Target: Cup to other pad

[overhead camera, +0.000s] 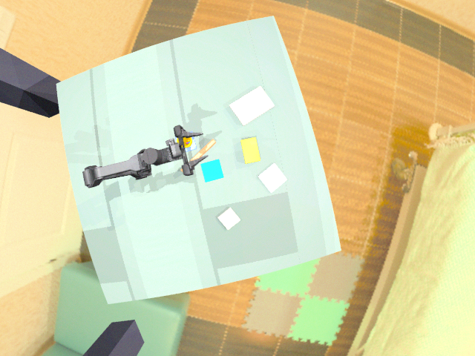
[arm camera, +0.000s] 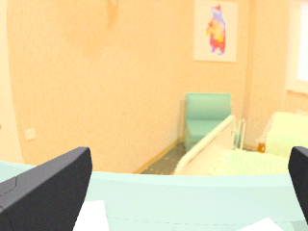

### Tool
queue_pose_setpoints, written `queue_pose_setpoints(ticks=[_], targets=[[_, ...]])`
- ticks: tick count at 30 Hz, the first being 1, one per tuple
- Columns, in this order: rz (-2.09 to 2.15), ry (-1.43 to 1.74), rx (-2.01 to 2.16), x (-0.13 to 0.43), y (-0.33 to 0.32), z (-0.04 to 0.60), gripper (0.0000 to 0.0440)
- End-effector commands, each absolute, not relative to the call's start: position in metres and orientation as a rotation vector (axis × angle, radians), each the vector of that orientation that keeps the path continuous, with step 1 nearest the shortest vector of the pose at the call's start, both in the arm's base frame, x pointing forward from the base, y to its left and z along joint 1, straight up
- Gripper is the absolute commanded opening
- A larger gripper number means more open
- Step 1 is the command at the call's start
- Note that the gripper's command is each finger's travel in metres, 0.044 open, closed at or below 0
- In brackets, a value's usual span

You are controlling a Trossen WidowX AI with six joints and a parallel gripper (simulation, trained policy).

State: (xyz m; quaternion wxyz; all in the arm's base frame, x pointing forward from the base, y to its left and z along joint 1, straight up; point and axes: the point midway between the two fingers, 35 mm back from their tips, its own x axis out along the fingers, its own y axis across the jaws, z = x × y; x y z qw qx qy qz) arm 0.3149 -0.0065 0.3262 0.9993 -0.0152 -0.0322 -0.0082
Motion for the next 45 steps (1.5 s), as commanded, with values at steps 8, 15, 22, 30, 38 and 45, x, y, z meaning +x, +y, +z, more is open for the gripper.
queue_pose_setpoints(ticks=[8,15,22,30,38,45], targets=[[-0.001,-0.024,-0.007,0.310,-0.003,0.325,0.0190],[0.016,0.039,0.043,0.308,0.002,0.322,0.0095],[0.040,0.108,0.118,0.307,0.011,0.322,0.0119],[0.058,0.199,0.215,0.306,0.020,0.321,0.0124],[0.064,0.299,0.320,0.304,0.029,0.320,0.0131],[0.058,0.391,0.416,0.303,0.038,0.319,0.0140]])
